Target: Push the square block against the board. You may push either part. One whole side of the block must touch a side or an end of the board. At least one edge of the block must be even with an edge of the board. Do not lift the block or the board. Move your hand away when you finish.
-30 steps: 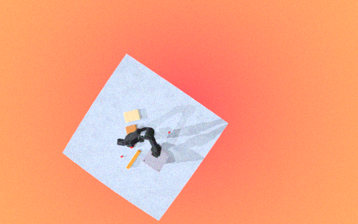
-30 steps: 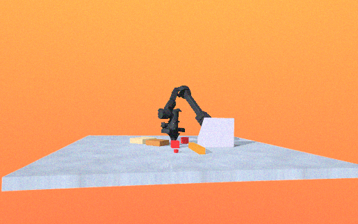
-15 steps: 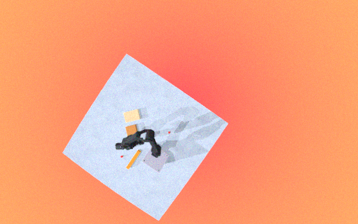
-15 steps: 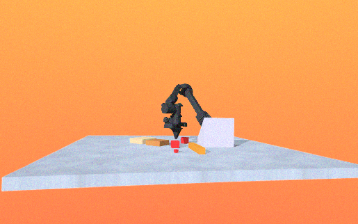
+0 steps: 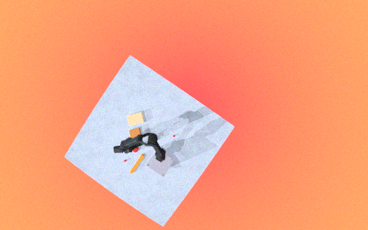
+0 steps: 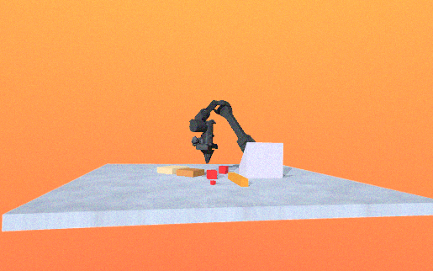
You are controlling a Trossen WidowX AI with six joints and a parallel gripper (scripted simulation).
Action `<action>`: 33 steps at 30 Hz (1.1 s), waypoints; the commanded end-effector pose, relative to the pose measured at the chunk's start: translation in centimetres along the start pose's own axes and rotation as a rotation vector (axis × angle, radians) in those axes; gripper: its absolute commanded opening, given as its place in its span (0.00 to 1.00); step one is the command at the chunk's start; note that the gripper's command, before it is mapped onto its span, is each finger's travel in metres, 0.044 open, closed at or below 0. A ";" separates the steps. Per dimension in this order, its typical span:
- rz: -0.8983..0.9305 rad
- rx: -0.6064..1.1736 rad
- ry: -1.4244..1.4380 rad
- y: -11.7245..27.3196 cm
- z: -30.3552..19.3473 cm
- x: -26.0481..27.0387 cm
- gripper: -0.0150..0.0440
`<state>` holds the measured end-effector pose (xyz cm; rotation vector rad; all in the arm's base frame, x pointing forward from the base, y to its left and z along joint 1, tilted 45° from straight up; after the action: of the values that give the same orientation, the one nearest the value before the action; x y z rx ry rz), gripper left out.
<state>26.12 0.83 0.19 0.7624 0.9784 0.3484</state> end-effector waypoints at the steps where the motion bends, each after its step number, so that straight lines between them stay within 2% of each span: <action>1: 0.004 -0.007 0.115 0.3 1.3 0.8 0.25; 33: -0.003 -0.014 1.220 0.1 10.6 6.2 0.25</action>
<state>37.37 0.17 -0.22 0.5247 2.0346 0.8231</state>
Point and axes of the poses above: the point midway between the two fingers, 35 mm back from their tips, its own y axis back along the fingers, its own x axis across the jaws, z = x × y, the point moved 1 cm from there along y, back along the fingers
